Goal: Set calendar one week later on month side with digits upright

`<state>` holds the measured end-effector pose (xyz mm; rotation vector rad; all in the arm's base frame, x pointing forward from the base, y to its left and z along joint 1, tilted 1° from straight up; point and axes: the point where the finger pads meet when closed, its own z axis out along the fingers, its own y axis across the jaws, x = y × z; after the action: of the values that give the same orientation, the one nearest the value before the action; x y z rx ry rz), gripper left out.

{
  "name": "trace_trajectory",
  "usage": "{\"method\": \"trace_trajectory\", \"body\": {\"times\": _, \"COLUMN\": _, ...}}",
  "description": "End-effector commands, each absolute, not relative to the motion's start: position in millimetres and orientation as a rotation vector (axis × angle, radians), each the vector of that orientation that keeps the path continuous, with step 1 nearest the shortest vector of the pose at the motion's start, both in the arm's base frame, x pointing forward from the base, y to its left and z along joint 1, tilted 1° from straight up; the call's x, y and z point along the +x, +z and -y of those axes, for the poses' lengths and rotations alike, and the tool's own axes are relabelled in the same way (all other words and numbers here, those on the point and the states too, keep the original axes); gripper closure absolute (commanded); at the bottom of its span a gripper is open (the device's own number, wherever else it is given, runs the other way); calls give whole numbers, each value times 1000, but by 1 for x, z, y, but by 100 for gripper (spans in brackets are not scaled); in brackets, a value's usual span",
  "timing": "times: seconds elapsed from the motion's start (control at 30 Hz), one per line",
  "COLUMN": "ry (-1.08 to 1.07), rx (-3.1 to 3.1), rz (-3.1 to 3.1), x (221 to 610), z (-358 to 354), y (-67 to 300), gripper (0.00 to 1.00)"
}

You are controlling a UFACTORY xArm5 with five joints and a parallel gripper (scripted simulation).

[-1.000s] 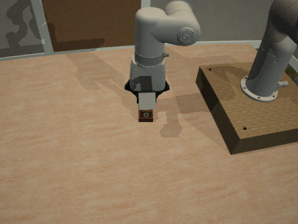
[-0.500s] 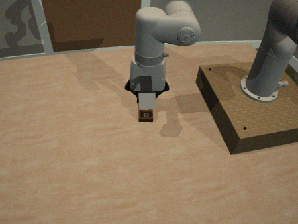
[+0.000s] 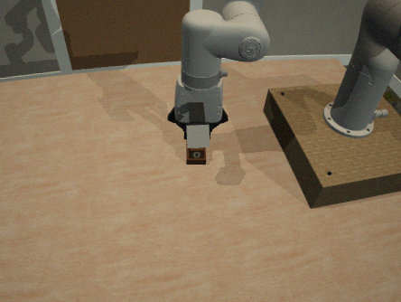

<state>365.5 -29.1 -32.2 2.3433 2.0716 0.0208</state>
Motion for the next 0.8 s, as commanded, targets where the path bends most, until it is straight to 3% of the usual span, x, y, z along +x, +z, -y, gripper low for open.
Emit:
{"method": "trace_trajectory", "body": {"times": 0.0, "ry": 24, "rx": 2342, "rz": -2070, "x": 367, "z": 29, "y": -31, "gripper": 71}}
{"method": "trace_trajectory", "body": {"times": 0.43, "ry": 24, "rx": 2342, "rz": -2070, "x": 367, "z": 29, "y": -31, "gripper": 51}}
{"method": "trace_trajectory", "body": {"times": 0.77, "ry": 24, "rx": 2342, "rz": -2070, "x": 367, "z": 29, "y": -31, "gripper": 51}}
